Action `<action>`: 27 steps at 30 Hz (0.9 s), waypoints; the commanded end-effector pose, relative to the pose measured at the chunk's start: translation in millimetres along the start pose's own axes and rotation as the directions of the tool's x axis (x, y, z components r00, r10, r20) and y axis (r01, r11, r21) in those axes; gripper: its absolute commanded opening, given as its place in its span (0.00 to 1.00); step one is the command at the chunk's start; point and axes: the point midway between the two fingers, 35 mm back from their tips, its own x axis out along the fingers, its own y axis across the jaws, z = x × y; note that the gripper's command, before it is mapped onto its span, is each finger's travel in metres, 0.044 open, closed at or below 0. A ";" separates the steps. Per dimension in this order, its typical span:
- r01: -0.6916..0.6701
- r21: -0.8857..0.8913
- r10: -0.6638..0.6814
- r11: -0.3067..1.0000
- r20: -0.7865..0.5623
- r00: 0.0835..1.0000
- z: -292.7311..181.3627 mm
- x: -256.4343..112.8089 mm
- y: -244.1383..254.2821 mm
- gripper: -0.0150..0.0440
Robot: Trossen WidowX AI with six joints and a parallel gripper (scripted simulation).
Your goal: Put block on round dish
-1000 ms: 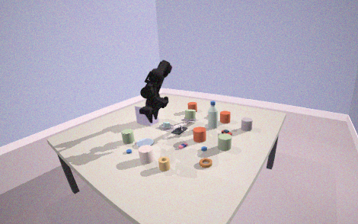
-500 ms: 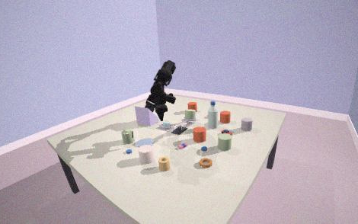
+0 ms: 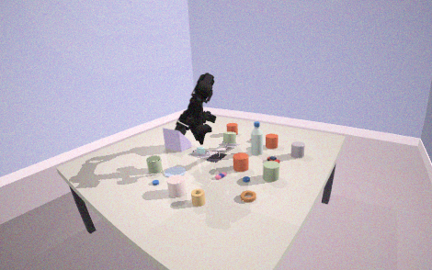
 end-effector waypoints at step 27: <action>0.002 -0.009 -0.002 1.000 0.005 1.000 2.5 47.5 -0.1 0.69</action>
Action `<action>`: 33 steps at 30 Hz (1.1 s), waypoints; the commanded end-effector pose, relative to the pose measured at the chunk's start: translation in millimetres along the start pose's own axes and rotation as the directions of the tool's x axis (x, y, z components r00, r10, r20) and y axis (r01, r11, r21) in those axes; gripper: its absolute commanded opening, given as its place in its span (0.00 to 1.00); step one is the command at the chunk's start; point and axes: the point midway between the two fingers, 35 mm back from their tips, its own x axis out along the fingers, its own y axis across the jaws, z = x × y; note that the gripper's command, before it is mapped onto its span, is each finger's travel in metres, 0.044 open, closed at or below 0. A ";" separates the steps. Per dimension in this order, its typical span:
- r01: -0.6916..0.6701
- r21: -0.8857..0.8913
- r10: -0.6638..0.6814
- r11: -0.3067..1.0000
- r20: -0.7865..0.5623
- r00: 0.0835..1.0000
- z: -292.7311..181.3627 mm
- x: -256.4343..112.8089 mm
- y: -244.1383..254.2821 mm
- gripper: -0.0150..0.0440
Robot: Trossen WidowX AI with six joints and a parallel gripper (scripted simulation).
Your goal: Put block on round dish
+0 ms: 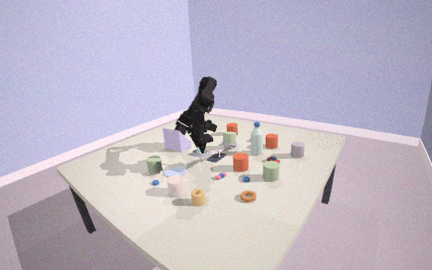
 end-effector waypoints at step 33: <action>0.004 0.005 -0.004 1.000 0.003 1.000 -0.8 -79.6 -1.8 0.25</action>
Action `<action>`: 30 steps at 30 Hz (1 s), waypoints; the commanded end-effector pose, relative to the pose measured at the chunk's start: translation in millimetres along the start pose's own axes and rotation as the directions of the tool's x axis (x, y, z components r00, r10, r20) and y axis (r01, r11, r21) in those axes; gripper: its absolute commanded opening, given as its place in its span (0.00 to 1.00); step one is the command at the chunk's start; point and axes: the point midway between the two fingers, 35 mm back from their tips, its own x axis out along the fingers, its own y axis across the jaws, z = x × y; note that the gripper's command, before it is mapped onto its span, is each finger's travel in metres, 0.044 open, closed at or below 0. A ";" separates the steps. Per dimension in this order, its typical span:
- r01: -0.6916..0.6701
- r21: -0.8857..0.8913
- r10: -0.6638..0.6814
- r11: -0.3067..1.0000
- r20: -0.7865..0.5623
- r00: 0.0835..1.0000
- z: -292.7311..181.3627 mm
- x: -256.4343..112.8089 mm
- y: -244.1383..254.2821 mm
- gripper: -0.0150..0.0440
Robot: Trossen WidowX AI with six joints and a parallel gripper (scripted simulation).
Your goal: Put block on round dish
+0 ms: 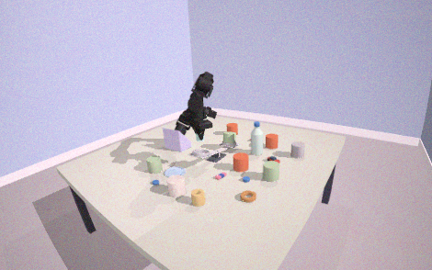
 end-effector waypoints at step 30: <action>0.005 -0.001 -0.005 1.000 -0.008 1.000 -137.4 85.2 15.0 0.25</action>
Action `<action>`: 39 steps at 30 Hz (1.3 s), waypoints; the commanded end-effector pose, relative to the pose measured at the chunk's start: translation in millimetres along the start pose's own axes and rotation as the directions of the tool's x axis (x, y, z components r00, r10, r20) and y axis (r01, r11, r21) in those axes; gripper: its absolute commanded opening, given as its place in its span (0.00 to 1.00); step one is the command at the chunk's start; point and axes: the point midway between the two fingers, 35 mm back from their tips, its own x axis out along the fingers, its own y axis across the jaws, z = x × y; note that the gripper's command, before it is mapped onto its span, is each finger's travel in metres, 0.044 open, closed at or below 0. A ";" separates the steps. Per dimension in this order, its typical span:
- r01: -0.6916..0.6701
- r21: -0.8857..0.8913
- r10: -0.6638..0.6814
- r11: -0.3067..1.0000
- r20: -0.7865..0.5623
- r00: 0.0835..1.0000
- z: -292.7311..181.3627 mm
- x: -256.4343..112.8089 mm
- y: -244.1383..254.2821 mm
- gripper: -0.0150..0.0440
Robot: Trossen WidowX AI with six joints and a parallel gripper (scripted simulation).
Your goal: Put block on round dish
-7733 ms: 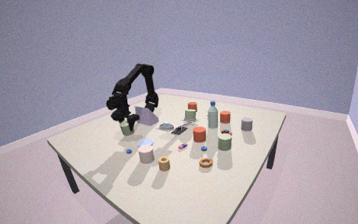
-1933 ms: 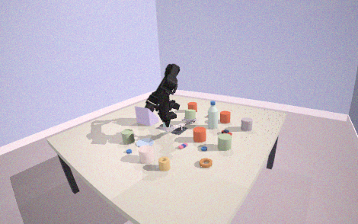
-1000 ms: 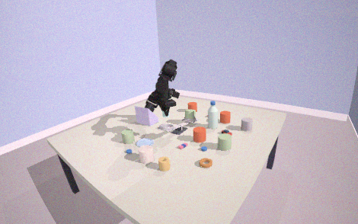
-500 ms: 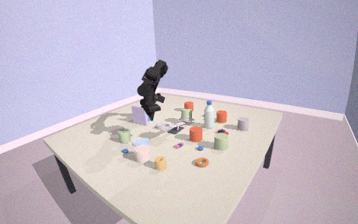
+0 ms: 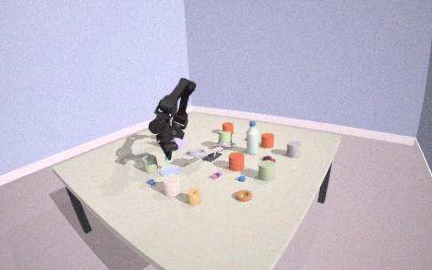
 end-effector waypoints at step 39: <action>-0.009 -0.005 0.009 1.000 -0.003 1.000 -0.5 54.1 2.3 0.88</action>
